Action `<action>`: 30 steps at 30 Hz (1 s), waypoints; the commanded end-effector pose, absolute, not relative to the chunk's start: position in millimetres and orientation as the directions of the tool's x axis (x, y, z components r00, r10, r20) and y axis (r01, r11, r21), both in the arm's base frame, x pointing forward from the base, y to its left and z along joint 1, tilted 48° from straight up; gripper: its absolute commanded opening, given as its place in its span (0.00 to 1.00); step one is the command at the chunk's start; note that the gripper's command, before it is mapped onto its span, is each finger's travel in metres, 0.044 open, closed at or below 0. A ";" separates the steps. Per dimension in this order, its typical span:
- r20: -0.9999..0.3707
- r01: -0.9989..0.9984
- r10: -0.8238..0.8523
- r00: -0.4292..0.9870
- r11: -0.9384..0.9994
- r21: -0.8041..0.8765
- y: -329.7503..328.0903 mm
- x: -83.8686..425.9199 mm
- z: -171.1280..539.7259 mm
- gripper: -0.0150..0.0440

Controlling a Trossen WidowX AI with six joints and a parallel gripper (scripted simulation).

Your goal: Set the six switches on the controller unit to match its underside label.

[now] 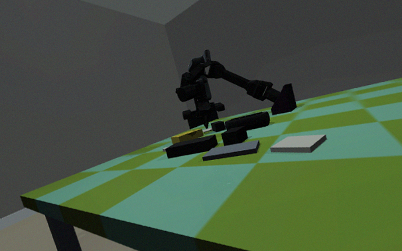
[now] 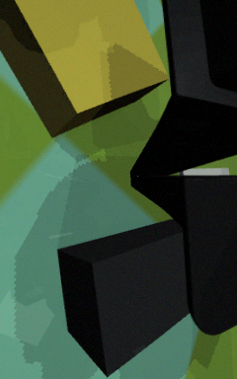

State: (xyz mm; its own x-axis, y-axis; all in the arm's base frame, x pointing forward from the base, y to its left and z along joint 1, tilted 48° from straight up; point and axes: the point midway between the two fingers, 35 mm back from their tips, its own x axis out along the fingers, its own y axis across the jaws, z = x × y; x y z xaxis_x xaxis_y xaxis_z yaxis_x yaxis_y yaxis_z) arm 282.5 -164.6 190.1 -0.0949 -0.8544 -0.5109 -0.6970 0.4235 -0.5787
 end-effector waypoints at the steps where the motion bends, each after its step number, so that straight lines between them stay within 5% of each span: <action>1: -0.519 -0.820 -0.850 -0.084 0.355 -0.449 -143.6 310.2 174.1 0.25; 10: -0.513 -0.987 -0.857 -0.057 0.126 -0.101 -81.7 362.3 131.1 0.25; 20: -0.472 -0.944 -0.881 -0.022 -0.137 0.299 -2.7 392.4 72.7 0.25; 30: -0.480 -0.932 -0.876 -0.041 -0.140 0.334 -1.9 394.4 65.3 0.25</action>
State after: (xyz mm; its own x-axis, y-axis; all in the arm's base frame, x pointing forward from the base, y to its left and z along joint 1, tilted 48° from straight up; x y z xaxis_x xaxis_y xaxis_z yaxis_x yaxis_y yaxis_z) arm 392.8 2.6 69.1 -0.0191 -0.8813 -0.4721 -0.9357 -0.1507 0.3191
